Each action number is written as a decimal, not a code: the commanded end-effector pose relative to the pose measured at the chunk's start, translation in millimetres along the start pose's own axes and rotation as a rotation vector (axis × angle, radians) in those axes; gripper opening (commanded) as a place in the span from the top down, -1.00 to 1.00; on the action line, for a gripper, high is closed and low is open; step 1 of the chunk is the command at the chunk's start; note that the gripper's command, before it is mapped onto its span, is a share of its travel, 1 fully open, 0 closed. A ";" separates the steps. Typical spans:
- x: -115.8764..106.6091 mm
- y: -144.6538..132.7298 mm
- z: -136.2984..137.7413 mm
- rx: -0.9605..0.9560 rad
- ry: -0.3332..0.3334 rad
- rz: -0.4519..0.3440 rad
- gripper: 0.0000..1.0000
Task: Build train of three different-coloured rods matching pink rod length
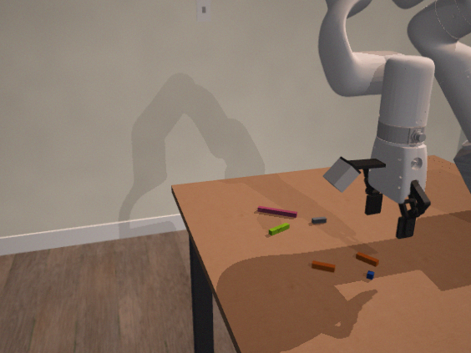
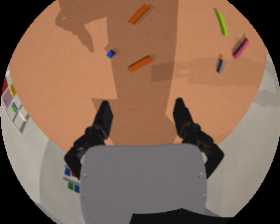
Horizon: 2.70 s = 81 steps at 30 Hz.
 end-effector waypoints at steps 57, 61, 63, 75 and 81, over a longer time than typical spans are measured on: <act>-1.1 30.9 -48.5 0.000 0.001 0.001 -1.00; -1.1 30.9 -48.5 0.000 0.001 0.001 -1.00; -1.1 30.9 -48.5 0.000 0.001 0.001 -1.00; -1.1 30.9 -48.5 0.000 0.001 0.001 -1.00; -1.1 30.9 -48.5 0.000 0.001 0.001 -1.00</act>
Point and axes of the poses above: the point where the finger pads meet when closed, its own x axis out along the fingers, its own z axis across the jaws, y = z × x, the point moved 6 cm from there along -x, back along the fingers, and after that the axes turned 13 degrees about x, right-handed, at the moved point
